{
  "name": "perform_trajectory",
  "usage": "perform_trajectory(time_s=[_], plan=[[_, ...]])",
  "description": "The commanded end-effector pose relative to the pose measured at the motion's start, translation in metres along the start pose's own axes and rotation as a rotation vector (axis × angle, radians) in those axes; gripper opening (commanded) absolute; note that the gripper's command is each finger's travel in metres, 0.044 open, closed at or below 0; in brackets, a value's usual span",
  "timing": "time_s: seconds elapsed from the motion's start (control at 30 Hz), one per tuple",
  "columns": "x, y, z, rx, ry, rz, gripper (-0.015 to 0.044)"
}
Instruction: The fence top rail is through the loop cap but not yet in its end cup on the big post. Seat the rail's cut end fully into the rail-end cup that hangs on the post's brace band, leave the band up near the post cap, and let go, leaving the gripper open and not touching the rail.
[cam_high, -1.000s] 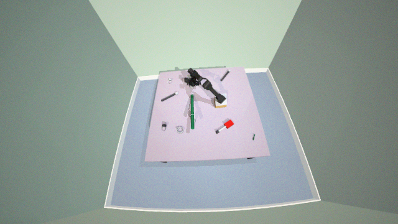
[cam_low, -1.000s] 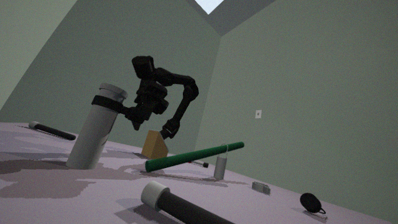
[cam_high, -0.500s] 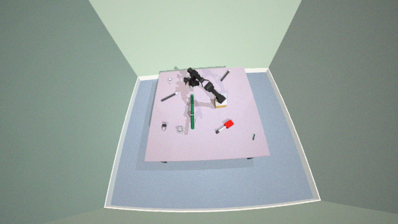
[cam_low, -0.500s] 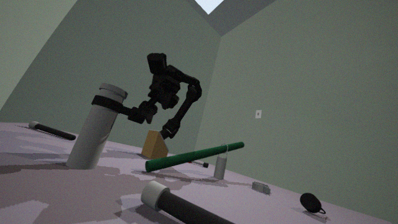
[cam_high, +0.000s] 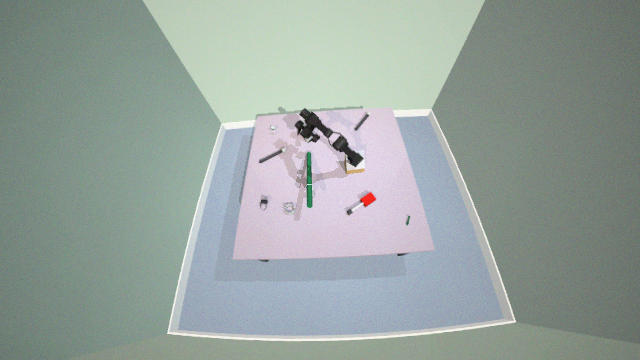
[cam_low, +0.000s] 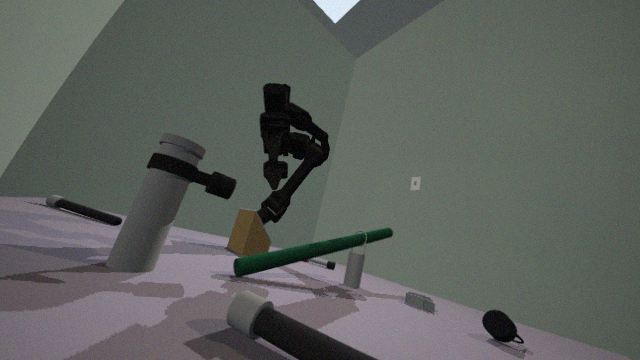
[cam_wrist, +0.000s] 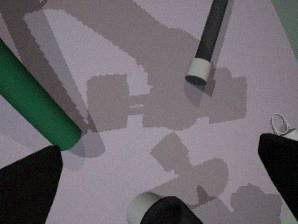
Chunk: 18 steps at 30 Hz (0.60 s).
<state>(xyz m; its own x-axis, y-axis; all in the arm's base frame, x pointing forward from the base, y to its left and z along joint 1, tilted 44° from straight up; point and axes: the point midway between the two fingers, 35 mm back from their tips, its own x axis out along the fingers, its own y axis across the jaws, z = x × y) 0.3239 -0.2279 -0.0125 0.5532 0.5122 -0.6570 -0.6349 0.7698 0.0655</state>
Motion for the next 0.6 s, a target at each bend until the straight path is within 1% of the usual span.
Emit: perform_trajectory(time_s=[0.0,0.23,0.57], plan=[[-0.039,0.027,0.05,0.803,0.041,-0.028,0.044],[-0.054,0.04,0.069,1.129,0.047,-0.051,0.044],[-0.055,0.04,0.07,1.15,0.047,-0.052,0.044]])
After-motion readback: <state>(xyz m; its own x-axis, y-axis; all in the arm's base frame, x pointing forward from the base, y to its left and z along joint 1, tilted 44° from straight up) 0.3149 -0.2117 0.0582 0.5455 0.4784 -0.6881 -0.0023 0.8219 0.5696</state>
